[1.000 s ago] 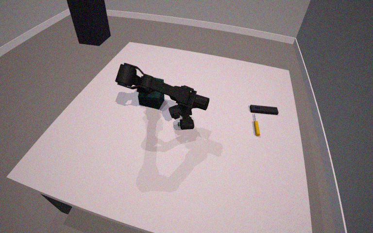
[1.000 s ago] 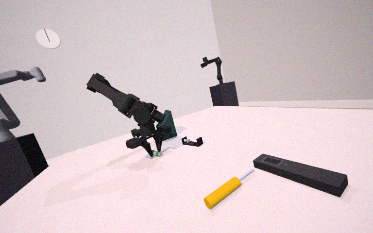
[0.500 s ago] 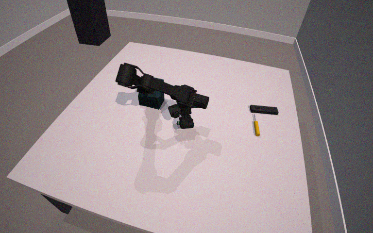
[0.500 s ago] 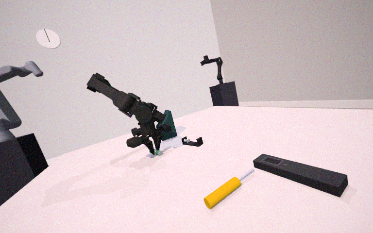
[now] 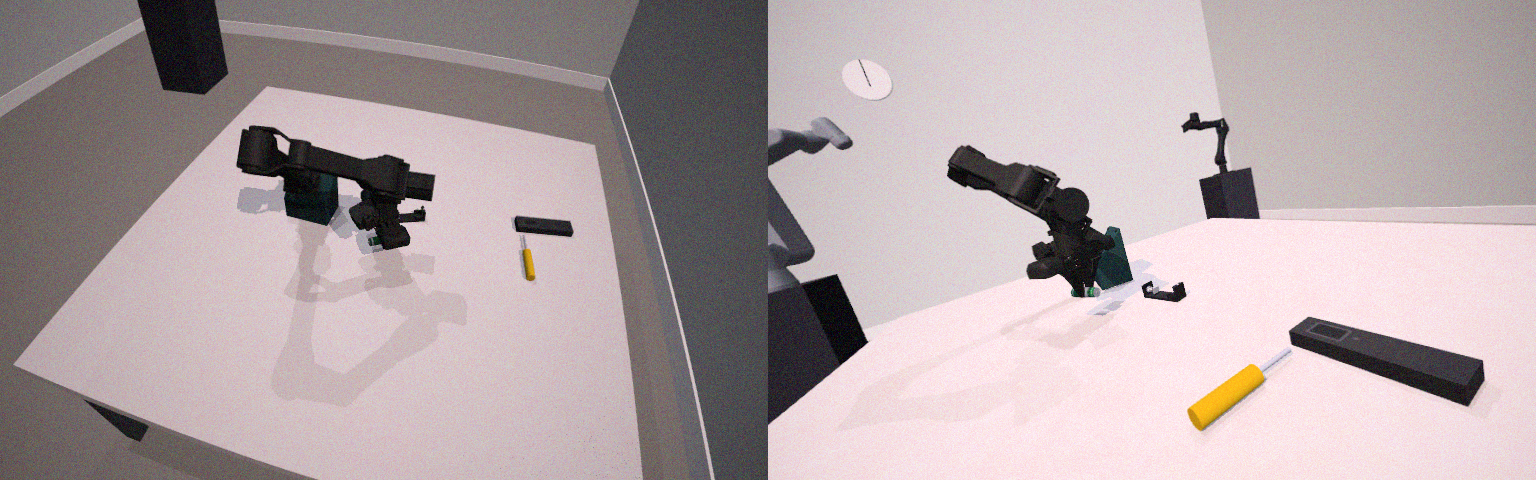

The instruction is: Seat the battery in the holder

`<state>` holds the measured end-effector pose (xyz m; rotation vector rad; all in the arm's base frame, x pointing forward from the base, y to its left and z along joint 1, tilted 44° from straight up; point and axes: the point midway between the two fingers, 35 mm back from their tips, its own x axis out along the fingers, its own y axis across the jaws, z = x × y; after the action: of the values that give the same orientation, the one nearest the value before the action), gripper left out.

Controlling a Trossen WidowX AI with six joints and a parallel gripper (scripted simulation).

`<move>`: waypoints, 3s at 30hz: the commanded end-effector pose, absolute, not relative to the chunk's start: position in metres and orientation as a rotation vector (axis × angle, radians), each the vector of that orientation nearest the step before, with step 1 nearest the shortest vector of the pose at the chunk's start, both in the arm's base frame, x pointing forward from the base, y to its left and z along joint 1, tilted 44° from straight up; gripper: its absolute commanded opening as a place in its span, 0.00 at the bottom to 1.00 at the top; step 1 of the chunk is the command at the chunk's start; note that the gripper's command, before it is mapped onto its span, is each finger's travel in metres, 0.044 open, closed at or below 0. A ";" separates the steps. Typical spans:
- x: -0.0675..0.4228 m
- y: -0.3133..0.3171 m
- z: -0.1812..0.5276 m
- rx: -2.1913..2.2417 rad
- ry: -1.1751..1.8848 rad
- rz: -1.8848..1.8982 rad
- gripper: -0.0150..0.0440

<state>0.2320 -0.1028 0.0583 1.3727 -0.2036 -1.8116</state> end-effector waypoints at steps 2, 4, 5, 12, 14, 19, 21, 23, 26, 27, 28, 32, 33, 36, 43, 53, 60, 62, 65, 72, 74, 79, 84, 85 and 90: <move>0.241 -0.091 0.052 1.203 0.036 -1.766 0.36; 0.244 -0.087 0.049 1.117 0.144 -1.738 0.36; 0.246 -0.084 0.048 1.073 0.197 -1.722 0.36; 0.255 -0.066 0.036 0.761 0.544 -1.582 0.36; 0.257 -0.061 0.033 0.670 0.636 -1.533 0.36; 0.262 -0.048 0.024 0.441 0.850 -1.398 0.36; 0.263 -0.043 0.021 0.351 0.928 -1.339 0.36; 0.265 -0.038 0.017 0.261 1.003 -1.278 0.36; 0.267 -0.030 0.012 0.125 1.109 -1.181 0.36; 0.267 -0.027 0.010 0.079 1.143 -1.147 0.36; 0.268 -0.025 0.008 0.034 1.177 -1.113 0.36; 0.269 -0.014 0.001 -0.147 1.302 -0.968 0.36; 0.270 -0.012 -0.001 -0.192 1.332 -0.931 0.36; 0.271 -0.004 -0.007 -0.327 1.415 -0.813 0.36; 0.271 0.014 -0.021 -0.640 1.582 -0.519 0.36; 0.270 0.026 -0.030 -0.840 1.666 -0.316 0.36; 0.272 0.020 -0.040 -0.835 1.611 -0.280 0.36; 0.273 0.017 -0.043 -0.833 1.590 -0.268 0.36; 0.273 0.014 -0.048 -0.830 1.559 -0.251 0.36; 0.274 0.005 -0.056 -0.825 1.486 -0.215 0.36; 0.274 0.003 -0.057 -0.823 1.466 -0.205 0.36; 0.275 -0.002 -0.059 -0.820 1.431 -0.187 0.36; 0.274 -0.003 -0.061 -0.818 1.418 -0.177 0.36; 0.274 -0.003 -0.061 -0.817 1.413 -0.174 0.36; 0.273 -0.005 -0.064 -0.814 1.388 -0.158 0.36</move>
<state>0.2758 -0.0032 -0.0628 -0.8140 1.3964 -0.1710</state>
